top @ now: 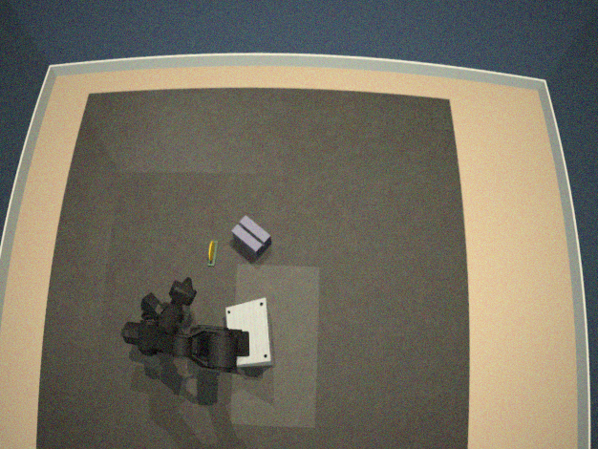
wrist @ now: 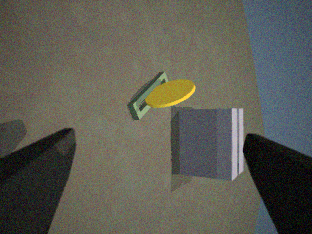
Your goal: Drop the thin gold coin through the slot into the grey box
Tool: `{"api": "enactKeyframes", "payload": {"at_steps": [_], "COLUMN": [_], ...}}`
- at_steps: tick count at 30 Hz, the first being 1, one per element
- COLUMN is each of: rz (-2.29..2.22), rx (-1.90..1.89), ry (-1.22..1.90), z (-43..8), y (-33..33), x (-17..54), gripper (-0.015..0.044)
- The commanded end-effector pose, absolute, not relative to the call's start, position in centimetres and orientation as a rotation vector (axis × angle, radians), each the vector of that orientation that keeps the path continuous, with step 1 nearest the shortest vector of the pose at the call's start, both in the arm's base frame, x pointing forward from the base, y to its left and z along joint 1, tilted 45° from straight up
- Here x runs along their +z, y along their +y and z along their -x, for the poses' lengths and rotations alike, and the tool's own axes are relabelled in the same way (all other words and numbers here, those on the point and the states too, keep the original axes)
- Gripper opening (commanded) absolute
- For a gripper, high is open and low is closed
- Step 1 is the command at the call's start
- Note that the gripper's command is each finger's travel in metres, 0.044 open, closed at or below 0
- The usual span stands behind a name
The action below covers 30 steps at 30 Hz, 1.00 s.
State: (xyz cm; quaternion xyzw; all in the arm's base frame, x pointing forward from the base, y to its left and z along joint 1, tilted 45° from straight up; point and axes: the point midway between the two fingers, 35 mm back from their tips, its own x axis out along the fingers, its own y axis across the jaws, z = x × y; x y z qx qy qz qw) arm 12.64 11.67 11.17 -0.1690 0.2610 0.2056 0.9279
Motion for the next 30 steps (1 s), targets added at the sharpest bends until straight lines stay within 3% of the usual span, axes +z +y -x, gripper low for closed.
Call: {"api": "enactKeyframes", "payload": {"at_steps": [1, 9, 20, 30], "rz": [0.351, 0.460, 0.259, -0.301], "rx": [0.419, 0.352, 0.366, 0.473], "ry": [0.542, 0.895, 1.385, 1.628], "z": [-12.7, -13.8, -17.1, -23.6], "y": [11.6, 11.0, 10.7, 8.6], "x": [11.1, 10.0, 8.6, 8.4], "gripper": [0.0374, 0.0164, 0.0161, 0.0161]}}
